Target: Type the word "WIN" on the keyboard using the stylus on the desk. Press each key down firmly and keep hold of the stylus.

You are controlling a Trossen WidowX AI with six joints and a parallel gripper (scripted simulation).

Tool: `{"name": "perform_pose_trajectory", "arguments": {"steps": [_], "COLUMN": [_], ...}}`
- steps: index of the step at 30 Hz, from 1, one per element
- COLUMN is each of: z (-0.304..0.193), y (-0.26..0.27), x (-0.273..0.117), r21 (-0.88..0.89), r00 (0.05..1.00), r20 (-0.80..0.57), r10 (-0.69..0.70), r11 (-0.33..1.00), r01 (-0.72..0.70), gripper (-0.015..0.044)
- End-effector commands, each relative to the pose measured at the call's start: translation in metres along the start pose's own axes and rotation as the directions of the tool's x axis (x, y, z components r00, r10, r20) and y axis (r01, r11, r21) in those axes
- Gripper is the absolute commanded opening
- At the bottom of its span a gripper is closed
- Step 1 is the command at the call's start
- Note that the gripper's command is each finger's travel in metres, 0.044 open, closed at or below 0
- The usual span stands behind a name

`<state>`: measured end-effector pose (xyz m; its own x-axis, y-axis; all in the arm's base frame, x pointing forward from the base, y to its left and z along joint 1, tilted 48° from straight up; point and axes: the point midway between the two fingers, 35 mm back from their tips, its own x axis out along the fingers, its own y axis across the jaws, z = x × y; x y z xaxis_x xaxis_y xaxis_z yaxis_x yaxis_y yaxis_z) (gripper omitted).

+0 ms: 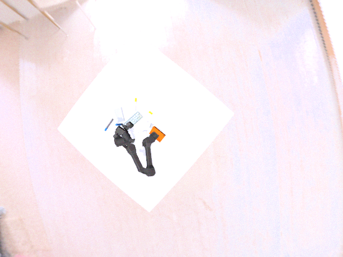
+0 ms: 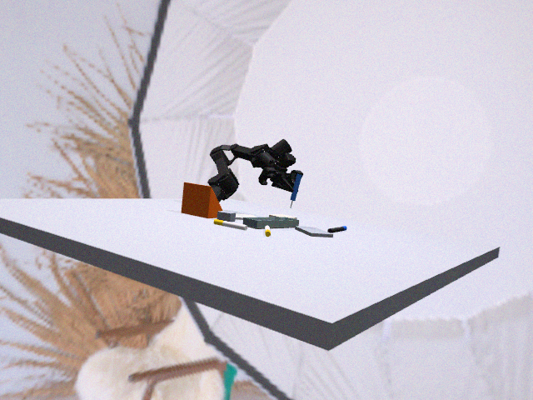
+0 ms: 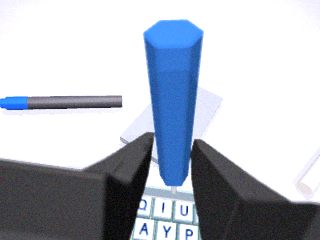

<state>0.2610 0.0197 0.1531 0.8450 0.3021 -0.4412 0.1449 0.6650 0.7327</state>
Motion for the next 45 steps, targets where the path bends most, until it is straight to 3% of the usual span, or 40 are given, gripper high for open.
{"name": "perform_pose_trajectory", "arguments": {"steps": [1, 45], "z": [0.002, -0.028], "y": [0.003, 0.003], "x": [0.001, 0.017], "r21": [0.004, 0.005], "r00": [1.000, 1.000], "r20": [0.007, 0.009], "r10": [-0.003, 0.001], "r11": [1.000, 1.000], "r01": [0.002, -0.001], "gripper": [0.0000, 0.0000]}}
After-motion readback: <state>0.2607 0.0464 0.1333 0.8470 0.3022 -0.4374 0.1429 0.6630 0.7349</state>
